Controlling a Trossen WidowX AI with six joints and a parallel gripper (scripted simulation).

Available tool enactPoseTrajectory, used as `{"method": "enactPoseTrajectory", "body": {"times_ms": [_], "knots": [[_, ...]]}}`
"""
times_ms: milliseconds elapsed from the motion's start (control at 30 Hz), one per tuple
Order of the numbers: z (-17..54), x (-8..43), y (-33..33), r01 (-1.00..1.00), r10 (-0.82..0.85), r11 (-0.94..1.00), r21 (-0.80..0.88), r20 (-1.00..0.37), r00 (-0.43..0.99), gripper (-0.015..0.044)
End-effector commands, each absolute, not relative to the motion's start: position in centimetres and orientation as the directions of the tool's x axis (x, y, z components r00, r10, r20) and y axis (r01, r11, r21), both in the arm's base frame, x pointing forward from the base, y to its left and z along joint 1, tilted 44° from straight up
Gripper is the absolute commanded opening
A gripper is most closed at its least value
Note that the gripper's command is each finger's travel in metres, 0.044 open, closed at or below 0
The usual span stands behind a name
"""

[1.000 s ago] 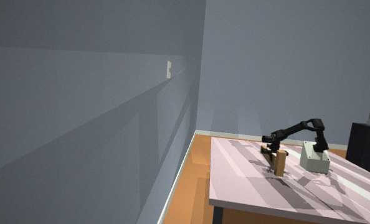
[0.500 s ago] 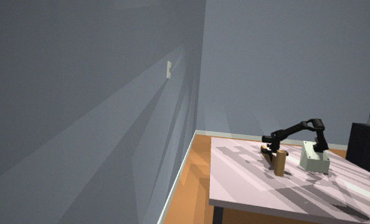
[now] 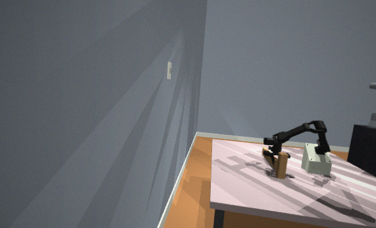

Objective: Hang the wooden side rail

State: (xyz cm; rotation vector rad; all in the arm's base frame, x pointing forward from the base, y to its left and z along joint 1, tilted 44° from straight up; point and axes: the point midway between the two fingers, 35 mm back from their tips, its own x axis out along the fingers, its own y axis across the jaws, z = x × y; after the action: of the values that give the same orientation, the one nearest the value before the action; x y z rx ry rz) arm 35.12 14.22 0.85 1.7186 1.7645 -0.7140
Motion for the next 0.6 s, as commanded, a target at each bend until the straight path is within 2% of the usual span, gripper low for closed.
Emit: {"method": "enactPoseTrajectory", "body": {"times_ms": [0,567], "knots": [[1.37,35.27,14.13,0.999,0.696,0.025,0.024,-0.718,-0.001,0.0],[1.46,35.39,14.31,0.999,0.697,0.025,0.024,-0.718,-0.001,0.0]]}}
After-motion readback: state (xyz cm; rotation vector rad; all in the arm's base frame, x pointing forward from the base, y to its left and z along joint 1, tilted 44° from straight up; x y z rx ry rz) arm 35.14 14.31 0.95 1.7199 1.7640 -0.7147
